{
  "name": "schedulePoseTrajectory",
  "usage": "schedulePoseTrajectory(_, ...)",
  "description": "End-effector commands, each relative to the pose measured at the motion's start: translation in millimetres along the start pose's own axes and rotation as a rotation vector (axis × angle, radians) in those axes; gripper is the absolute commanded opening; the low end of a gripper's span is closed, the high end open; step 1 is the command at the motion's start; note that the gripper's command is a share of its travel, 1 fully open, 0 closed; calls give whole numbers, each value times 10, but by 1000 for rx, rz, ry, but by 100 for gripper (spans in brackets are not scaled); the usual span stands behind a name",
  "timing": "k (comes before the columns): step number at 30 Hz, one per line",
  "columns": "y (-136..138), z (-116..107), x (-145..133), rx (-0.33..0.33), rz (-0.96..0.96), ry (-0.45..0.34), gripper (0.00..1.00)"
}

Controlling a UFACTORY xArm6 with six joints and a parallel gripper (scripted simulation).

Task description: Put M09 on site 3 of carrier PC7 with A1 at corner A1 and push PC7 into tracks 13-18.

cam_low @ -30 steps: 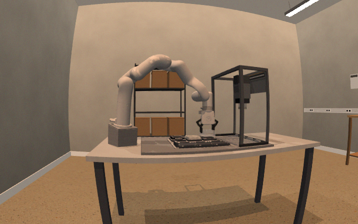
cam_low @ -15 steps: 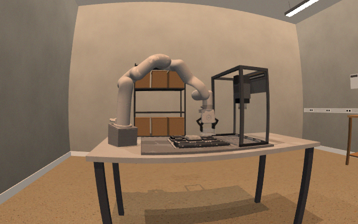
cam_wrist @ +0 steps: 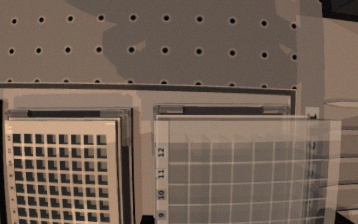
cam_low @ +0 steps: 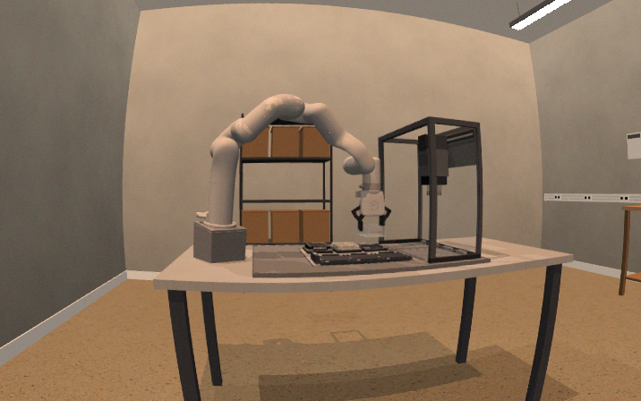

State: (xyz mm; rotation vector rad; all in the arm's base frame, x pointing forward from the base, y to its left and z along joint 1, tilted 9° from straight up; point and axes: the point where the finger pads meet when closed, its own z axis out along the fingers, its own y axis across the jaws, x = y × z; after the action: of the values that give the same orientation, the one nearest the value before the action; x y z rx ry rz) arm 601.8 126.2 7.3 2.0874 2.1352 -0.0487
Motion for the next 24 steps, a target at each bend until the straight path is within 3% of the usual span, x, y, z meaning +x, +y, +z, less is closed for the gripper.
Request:
schedulePoseTrajectory(1,21,-99,4,-6,0,1,0)
schedulePoseTrajectory(24,20,-450,3,-6,0,2,0)
